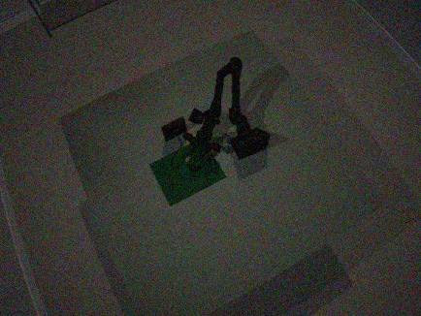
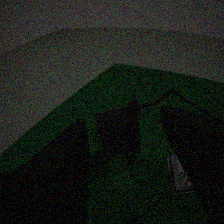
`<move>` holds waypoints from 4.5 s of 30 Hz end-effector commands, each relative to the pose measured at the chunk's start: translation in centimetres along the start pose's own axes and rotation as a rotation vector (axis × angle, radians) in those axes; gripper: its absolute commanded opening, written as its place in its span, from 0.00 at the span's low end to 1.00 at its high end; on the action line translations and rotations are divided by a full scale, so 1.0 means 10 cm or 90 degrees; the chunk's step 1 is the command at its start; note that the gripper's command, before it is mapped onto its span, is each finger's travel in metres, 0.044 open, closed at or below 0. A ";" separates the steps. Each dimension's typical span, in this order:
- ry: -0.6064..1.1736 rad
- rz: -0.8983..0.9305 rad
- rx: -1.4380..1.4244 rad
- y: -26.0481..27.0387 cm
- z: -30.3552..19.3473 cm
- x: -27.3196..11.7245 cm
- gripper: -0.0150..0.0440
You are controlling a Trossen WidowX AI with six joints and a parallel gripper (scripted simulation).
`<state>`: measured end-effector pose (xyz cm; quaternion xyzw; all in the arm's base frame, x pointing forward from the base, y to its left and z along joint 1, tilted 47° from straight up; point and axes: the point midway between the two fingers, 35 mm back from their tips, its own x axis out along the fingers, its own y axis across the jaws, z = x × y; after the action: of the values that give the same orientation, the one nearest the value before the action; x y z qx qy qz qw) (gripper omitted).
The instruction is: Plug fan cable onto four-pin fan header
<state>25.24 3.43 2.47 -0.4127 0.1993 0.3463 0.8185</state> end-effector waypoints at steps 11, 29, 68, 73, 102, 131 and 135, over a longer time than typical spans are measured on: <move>-0.002 0.001 -0.001 0.11 0.16 -0.42 0.60; 0.164 0.138 0.161 0.25 0.13 -0.39 0.60; 0.768 0.113 0.170 0.22 0.25 -0.28 0.60; 0.817 0.060 0.126 0.18 0.34 -0.24 0.60; 0.729 -0.554 0.692 0.07 1.25 0.34 1.00; 0.672 -0.658 0.810 0.06 0.74 0.61 1.00; 0.671 -0.664 0.812 0.07 0.41 0.63 1.00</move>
<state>29.24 11.41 2.04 -0.0305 0.4851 -0.4598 0.7432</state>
